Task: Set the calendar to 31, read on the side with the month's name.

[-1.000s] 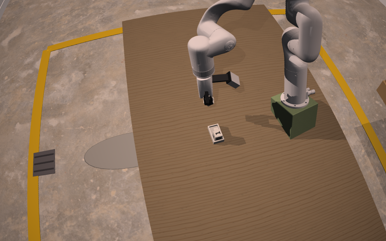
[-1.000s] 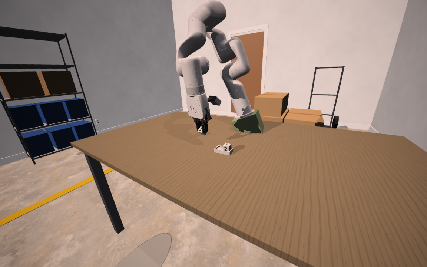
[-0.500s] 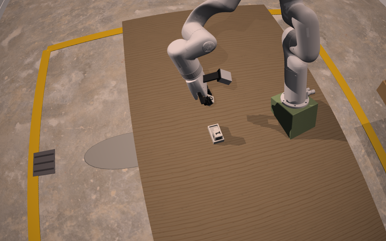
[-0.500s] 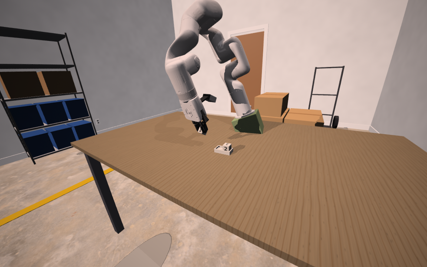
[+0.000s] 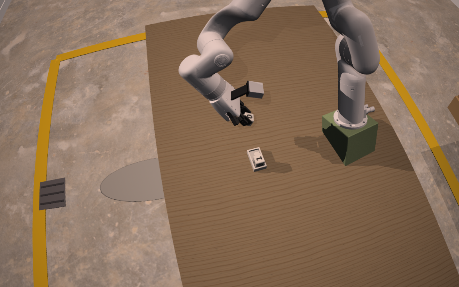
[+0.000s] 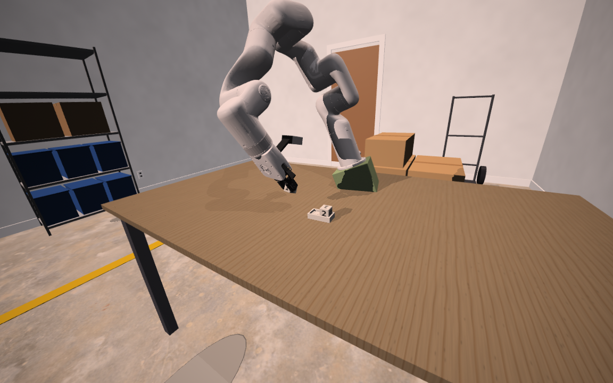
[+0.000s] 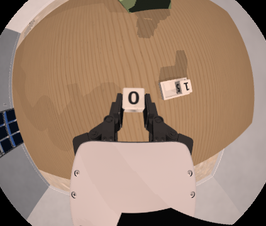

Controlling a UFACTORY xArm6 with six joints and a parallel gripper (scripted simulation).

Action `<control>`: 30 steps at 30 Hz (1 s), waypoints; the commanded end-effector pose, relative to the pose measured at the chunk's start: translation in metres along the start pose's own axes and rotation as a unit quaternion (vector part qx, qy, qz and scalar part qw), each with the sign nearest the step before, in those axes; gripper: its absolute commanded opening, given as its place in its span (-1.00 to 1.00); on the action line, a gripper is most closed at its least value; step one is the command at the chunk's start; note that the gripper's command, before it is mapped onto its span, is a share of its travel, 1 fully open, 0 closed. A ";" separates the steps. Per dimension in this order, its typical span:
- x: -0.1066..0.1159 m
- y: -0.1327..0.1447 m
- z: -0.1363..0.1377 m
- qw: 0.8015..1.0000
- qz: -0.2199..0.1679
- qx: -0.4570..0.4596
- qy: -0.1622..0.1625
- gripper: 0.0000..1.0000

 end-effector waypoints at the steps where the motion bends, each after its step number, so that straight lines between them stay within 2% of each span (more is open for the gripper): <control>1: 0.001 0.011 0.003 0.999 0.047 0.001 -0.013 -0.47; 5: 0.001 0.013 0.003 0.999 0.050 0.000 -0.014 -0.47; 7: 0.001 0.016 0.004 0.998 0.063 0.000 -0.018 -0.47; 14: -0.004 0.036 0.009 0.986 0.162 0.000 -0.042 -0.47; 18: -0.005 0.039 0.010 0.984 0.173 0.000 -0.045 -0.47; 30: -0.005 0.040 0.010 0.984 0.173 0.000 -0.045 -0.47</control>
Point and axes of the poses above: the point where the finger pads meet when closed, its own x axis back along the fingers, its own z axis across the jaws, y = z × x, the point moved 9 cm from there along x, back along the fingers, and after that the axes turned 14 degrees about -x, right-handed, at the moved point
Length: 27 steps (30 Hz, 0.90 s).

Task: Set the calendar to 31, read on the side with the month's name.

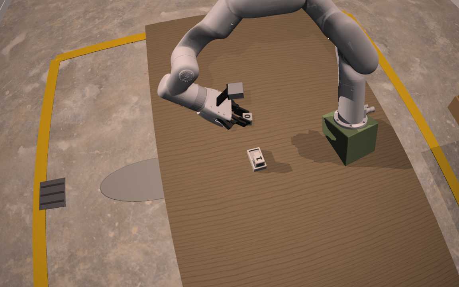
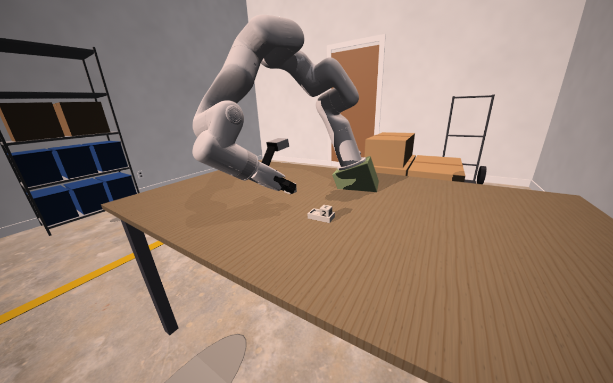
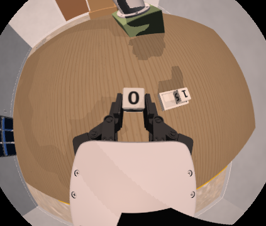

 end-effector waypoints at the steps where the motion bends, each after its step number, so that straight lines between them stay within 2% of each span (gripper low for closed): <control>1: 0.001 0.000 0.000 1.000 0.000 0.000 0.000 -0.47; 27: -0.008 0.014 0.003 1.000 0.000 0.000 0.000 -0.47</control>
Point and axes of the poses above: the point where the finger pads meet when closed, its own x axis back along the fingers, its own z axis across the jaws, y = z × x, the point moved 9 cm from there along x, back along the fingers, and after that the axes turned 14 degrees about -x, right-handed, at the moved point
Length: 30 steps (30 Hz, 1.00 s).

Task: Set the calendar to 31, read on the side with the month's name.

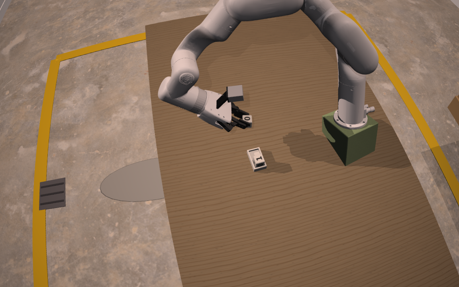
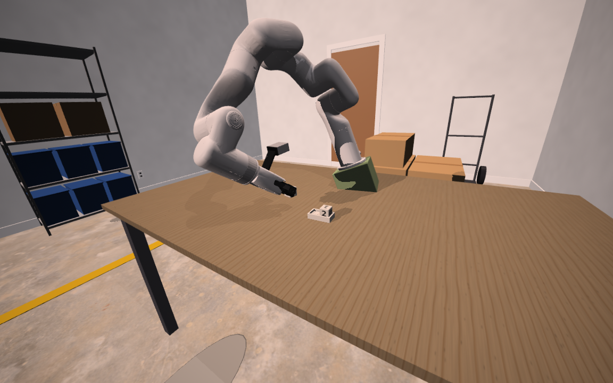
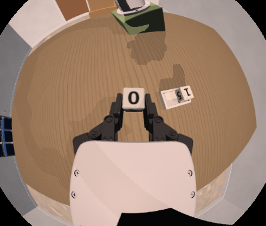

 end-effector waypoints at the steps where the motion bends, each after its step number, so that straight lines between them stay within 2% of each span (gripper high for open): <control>1: -0.003 0.006 0.001 1.000 -0.001 0.000 0.001 -0.47; 30: -0.025 0.037 0.009 1.000 -0.001 0.000 0.001 -0.47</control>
Point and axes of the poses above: the point where the finger pads meet when closed, its own x axis back along the fingers, its own z axis across the jaws, y = z × x, the point moved 9 cm from there along x, back along the fingers, and after that the axes turned 14 degrees about -x, right-handed, at the moved point
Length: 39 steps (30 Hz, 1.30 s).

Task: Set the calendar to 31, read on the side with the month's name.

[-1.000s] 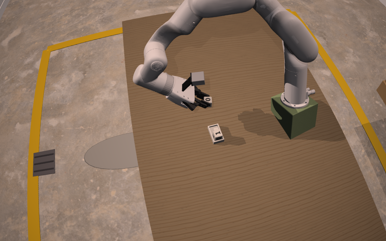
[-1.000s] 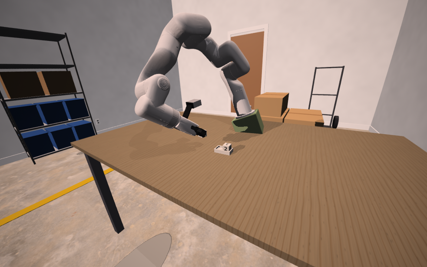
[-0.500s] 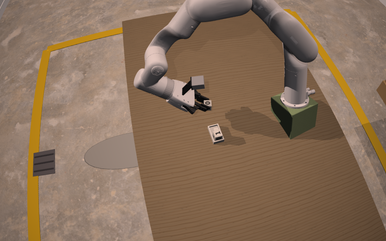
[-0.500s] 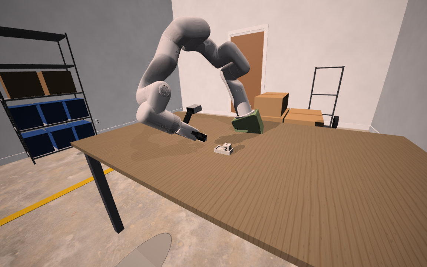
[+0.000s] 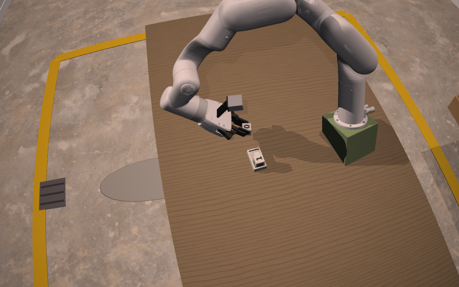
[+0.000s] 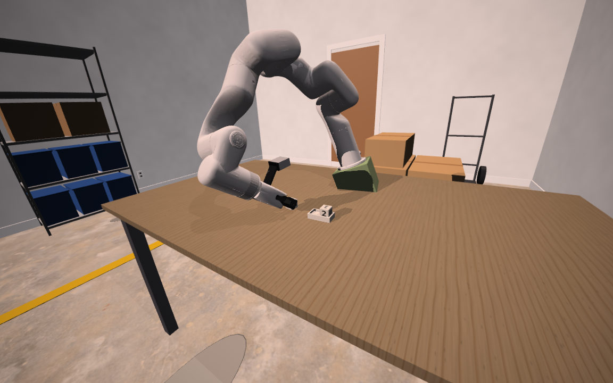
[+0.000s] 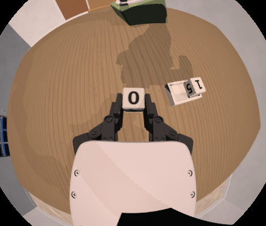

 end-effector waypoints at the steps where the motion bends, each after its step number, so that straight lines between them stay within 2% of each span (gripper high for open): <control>1: -0.001 0.003 0.001 1.000 -0.002 0.000 0.001 -0.47; 39: -0.004 0.007 0.002 1.000 -0.002 0.000 0.001 -0.47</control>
Point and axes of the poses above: the point where the finger pads meet when closed, its own x axis back along the fingers, its own z axis across the jaws, y = z × x, the point moved 9 cm from there along x, back along the fingers, and after that the axes turned 14 degrees about -x, right-handed, at the moved point
